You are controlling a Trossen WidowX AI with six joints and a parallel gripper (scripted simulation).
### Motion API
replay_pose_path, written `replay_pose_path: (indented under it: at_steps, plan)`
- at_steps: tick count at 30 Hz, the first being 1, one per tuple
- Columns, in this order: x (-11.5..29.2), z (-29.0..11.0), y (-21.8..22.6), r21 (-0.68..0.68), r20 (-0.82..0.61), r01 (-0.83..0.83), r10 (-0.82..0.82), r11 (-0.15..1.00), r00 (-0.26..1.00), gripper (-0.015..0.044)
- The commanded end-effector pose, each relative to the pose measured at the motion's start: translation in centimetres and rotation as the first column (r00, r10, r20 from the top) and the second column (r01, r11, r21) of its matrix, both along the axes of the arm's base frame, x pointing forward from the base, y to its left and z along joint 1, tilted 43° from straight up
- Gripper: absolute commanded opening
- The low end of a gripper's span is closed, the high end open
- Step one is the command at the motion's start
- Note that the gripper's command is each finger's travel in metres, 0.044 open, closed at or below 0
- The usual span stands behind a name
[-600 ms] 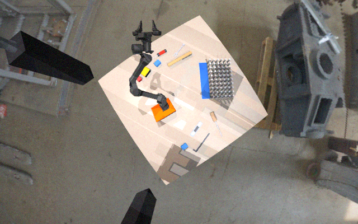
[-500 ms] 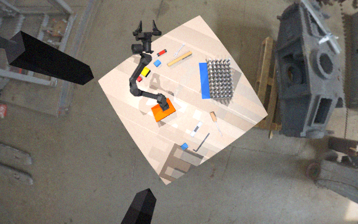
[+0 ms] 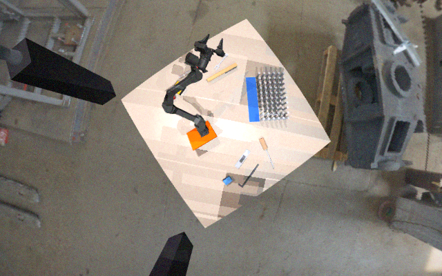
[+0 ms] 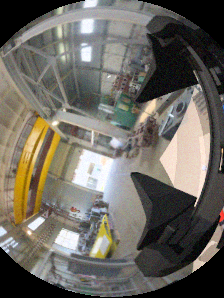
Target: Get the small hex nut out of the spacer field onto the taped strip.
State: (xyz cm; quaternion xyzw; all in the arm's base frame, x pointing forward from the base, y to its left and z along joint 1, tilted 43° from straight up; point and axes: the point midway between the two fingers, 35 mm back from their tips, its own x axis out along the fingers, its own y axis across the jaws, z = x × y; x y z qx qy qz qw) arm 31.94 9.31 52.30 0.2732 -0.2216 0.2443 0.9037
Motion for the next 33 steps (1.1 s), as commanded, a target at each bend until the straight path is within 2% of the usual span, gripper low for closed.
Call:
replay_pose_path:
  at_steps: [1, 7, 13, 19, 25, 27, 33]
  plan:
    - [4.0, -5.9, -0.8, -0.101, -0.125, 0.061, -0.074, 0.993, 0.989, 0.044]
    - [8.1, -14.8, -2.7, -0.217, -0.299, 0.094, -0.157, 0.972, 0.941, 0.044]
    - [10.2, -24.6, -5.3, -0.321, -0.471, 0.085, -0.237, 0.943, 0.85, 0.044]
    - [9.8, -34.6, -8.2, -0.394, -0.629, 0.037, -0.299, 0.918, 0.717, 0.044]
    - [6.7, -44.0, -10.7, -0.424, -0.765, -0.039, -0.334, 0.905, 0.55, 0.044]
    - [5.8, -45.9, -11.2, -0.423, -0.79, -0.058, -0.338, 0.904, 0.511, 0.044]
    - [5.7, -46.1, -11.2, -0.423, -0.793, -0.06, -0.338, 0.904, 0.507, 0.044]
